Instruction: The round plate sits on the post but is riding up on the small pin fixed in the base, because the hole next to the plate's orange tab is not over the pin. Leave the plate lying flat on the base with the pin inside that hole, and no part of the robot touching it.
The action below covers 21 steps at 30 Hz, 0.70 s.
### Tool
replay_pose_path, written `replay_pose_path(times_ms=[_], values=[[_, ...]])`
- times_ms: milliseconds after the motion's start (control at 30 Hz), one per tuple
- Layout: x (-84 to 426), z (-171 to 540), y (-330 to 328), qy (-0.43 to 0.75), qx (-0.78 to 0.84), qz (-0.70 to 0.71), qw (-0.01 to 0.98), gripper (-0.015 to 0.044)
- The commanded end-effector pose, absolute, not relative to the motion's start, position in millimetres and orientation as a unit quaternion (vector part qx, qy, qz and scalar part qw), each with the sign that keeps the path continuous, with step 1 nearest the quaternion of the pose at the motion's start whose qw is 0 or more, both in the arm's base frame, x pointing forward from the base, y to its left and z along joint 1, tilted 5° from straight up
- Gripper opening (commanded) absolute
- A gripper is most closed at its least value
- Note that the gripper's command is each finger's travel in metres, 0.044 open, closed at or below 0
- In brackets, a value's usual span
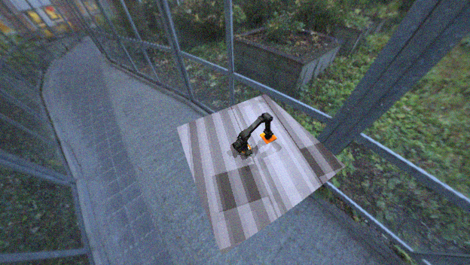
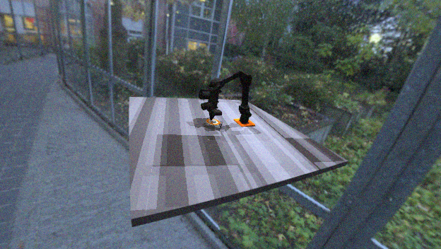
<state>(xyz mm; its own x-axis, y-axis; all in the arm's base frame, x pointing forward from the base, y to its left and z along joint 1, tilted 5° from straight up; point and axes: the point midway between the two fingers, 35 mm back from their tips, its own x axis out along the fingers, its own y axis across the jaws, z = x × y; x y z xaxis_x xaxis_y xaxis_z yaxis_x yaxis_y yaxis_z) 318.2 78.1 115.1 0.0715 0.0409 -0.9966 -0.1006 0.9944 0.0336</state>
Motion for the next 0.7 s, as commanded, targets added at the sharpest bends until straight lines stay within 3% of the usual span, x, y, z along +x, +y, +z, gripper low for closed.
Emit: replay_pose_path(times_ms=[0,667], values=[[316.1,141.2,76.8,0.671,-0.018,0.051,0.740,0.0000],[315.2,135.3,76.5,0.675,-0.020,0.048,0.736,0.0000]])
